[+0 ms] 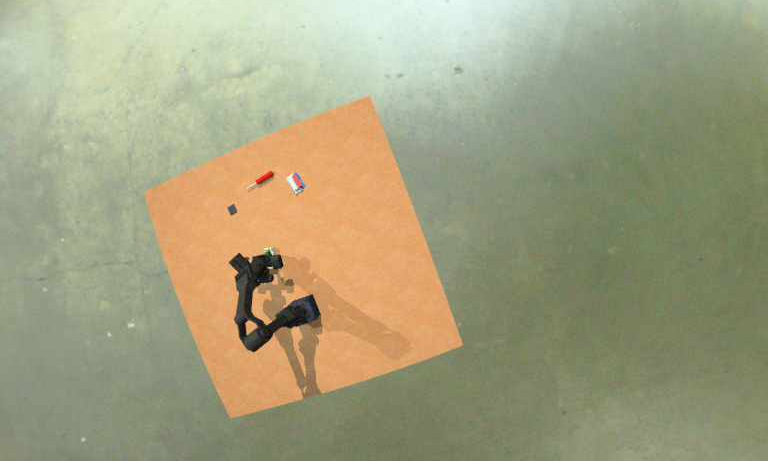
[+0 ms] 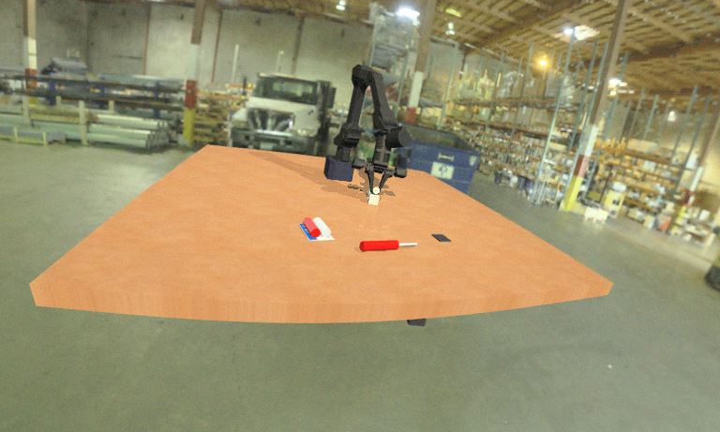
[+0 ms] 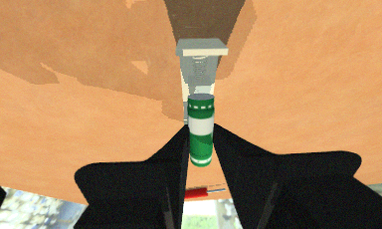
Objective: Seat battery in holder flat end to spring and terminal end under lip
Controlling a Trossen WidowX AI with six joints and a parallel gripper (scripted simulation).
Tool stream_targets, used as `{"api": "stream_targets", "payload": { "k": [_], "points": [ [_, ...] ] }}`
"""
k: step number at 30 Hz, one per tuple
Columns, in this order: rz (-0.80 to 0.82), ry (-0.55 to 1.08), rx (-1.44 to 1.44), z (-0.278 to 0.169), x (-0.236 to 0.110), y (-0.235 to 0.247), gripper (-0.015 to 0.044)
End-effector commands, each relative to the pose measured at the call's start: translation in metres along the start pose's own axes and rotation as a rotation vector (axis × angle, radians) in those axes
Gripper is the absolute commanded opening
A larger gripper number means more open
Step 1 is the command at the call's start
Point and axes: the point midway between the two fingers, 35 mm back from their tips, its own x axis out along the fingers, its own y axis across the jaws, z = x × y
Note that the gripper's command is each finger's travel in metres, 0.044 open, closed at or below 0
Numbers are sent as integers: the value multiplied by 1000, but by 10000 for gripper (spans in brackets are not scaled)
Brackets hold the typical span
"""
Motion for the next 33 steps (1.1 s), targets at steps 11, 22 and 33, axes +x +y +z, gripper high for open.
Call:
{"api": "stream_targets", "payload": {
  "k": [11, 22, 33],
  "points": [
    [4, 110, 10, 7, 4, 0, 72],
    [8, 168, 15, 11, 5, 1, 72],
    [12, 168, 15, 23, 3, 0, 72]
  ]
}}
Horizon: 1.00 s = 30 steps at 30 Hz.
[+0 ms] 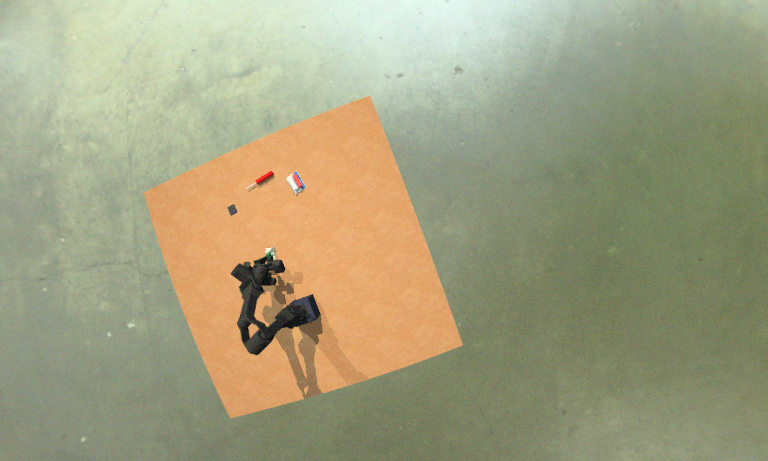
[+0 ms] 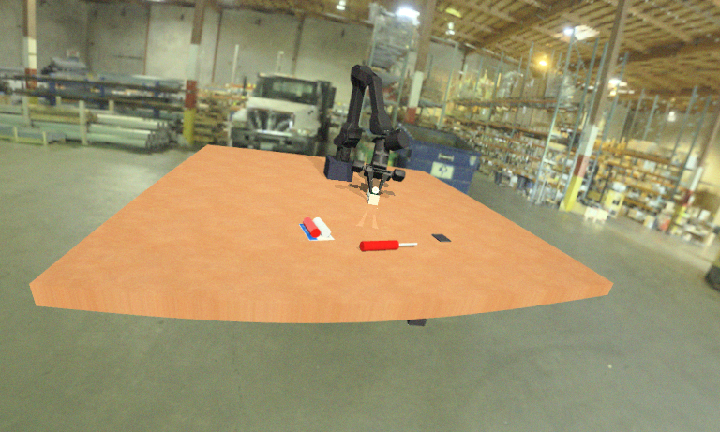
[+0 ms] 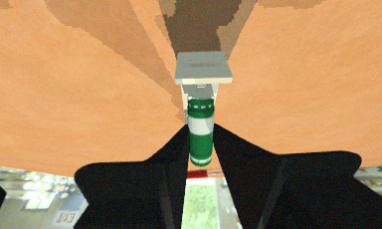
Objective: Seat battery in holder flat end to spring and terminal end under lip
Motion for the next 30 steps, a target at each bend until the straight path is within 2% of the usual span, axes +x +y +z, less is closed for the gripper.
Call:
{"api": "stream_targets", "payload": {
  "k": [1, 17, 30],
  "points": [
    [0, 2, 3, 6, -3, 0, 72],
    [4, -1, 3, 15, -7, 1, 72],
    [14, -79, 1, 12, -2, 0, 72]
  ]
}}
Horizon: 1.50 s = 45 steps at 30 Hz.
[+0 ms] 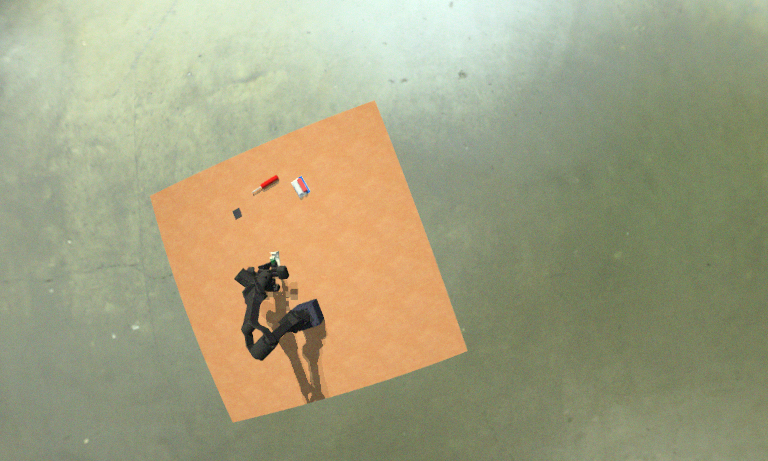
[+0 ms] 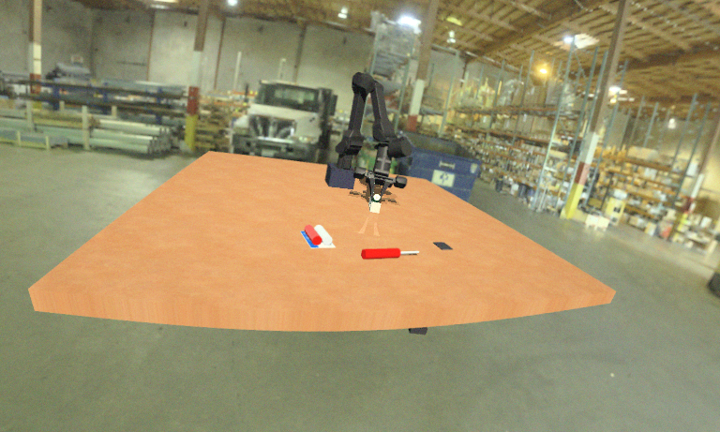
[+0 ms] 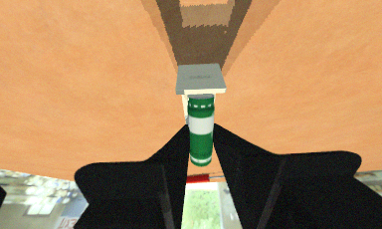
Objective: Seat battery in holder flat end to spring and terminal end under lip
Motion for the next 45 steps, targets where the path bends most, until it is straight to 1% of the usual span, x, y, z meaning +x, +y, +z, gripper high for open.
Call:
{"api": "stream_targets", "payload": {
  "k": [1, 45],
  "points": [
    [4, -51, -11, 4, 4, 0, 72],
    [21, -360, -39, -2, 14, -1, 72]
  ]
}}
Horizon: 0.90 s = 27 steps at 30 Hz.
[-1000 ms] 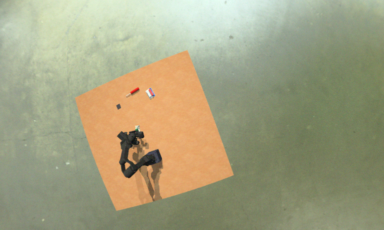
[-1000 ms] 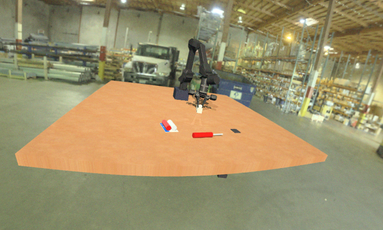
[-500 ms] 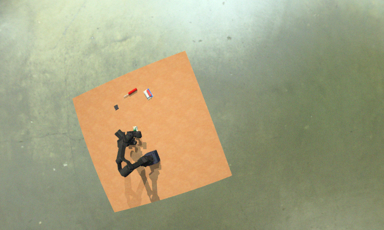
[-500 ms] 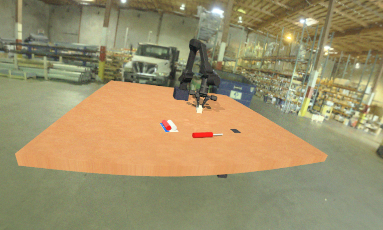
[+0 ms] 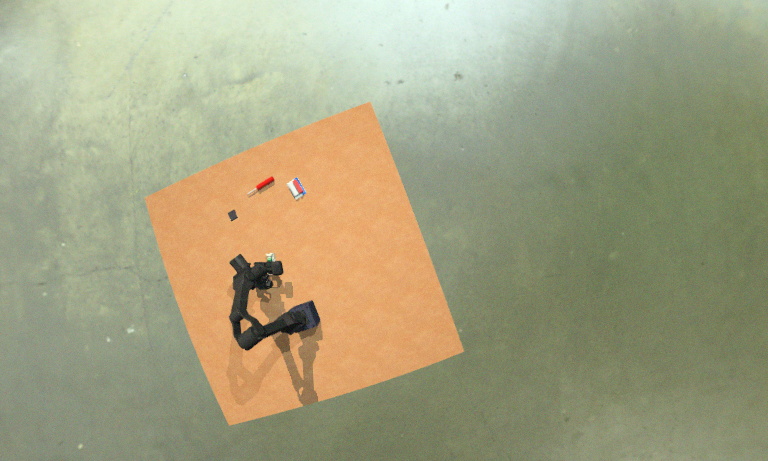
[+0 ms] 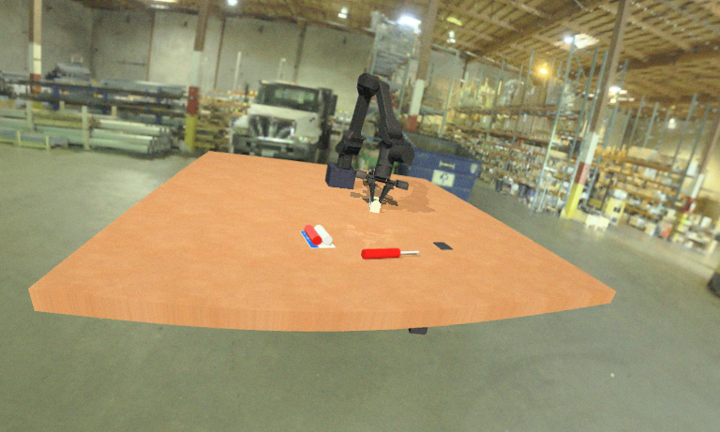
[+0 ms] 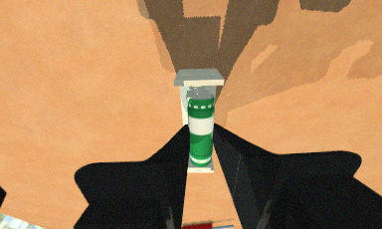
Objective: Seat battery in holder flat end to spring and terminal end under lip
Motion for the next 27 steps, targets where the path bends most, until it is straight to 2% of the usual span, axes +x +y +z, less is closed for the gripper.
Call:
{"api": "stream_targets", "payload": {
  "k": [1, 27],
  "points": [
    [5, -57, -11, 5, 4, 1, 72],
    [-3, -195, -10, -1, 4, 2, 72]
  ]
}}
